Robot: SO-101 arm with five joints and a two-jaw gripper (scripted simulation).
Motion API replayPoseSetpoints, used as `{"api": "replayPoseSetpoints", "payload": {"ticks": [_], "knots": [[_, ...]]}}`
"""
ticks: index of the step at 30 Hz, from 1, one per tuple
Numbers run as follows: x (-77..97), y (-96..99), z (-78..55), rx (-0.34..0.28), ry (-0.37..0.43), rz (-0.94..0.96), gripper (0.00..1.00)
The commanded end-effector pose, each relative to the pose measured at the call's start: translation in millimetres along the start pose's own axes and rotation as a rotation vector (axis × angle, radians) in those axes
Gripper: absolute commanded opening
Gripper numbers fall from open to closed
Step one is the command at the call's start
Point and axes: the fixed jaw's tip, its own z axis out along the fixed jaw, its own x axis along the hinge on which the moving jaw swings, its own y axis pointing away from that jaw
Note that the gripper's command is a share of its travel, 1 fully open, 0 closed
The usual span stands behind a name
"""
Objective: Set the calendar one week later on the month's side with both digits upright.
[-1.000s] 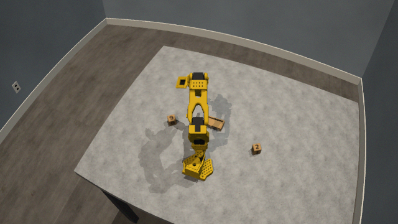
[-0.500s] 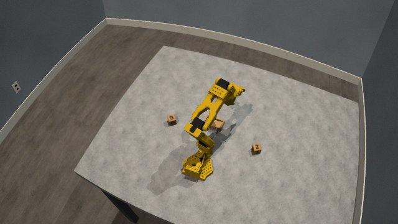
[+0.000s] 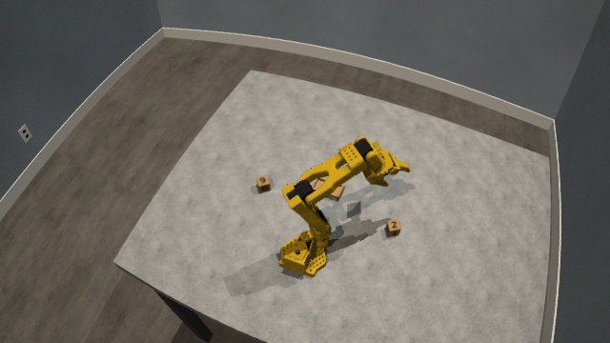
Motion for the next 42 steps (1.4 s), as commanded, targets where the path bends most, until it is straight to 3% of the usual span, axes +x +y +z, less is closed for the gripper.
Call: {"api": "replayPoseSetpoints", "payload": {"ticks": [1,10,24,28,34,36,42], "knots": [[14.7,-6.7,-4.6,0.050,0.031,0.047,0.35],[34.1,-6.6,-4.8,0.055,0.079,0.121,0.35],[37.0,-5.5,-2.0,0.038,0.086,0.132,0.35],[37.8,-1.4,8.3,-0.025,0.089,0.135,0.35],[39.7,12.5,34.2,-0.194,0.095,0.142,0.35],[39.7,12.5,34.2,-0.194,0.095,0.142,0.35],[41.2,30.5,57.4,-0.362,0.100,0.148,0.35]]}}
